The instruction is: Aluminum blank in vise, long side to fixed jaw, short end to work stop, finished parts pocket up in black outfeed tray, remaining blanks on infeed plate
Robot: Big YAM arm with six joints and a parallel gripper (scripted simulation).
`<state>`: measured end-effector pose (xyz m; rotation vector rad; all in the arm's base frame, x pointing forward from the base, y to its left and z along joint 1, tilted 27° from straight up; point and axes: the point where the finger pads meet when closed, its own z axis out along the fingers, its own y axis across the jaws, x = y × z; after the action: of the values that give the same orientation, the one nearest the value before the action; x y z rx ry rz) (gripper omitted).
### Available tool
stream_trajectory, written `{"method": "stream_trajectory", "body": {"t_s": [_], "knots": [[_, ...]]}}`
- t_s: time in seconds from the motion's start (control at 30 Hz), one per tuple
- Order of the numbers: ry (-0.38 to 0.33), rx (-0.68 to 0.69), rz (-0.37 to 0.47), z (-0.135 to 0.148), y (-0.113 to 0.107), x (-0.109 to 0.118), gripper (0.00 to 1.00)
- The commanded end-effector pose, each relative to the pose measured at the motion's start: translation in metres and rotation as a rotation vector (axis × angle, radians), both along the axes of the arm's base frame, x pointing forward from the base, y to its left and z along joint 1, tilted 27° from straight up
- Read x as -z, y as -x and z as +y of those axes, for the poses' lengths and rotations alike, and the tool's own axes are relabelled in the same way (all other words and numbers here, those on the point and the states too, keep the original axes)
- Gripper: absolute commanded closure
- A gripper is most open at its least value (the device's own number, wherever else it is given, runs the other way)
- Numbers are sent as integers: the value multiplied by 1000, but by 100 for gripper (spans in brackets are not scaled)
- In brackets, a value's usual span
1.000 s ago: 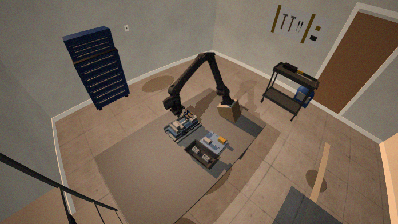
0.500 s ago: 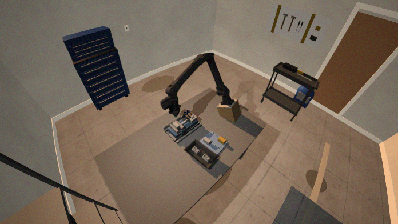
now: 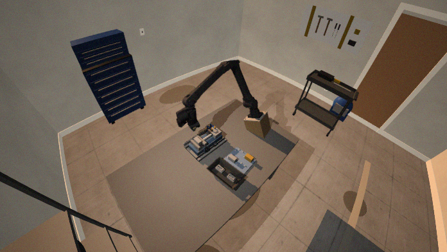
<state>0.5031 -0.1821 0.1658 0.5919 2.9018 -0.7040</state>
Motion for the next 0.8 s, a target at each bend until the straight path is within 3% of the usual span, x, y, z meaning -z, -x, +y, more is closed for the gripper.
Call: {"method": "stream_trajectory", "body": {"t_s": [0.0, 0.37, 0.77], "knots": [[-3, -216, 71, -9, -9, -19, 100], [8, -251, 55, -10, -12, -31, 100], [8, -247, 55, -11, -13, -30, 100]]}}
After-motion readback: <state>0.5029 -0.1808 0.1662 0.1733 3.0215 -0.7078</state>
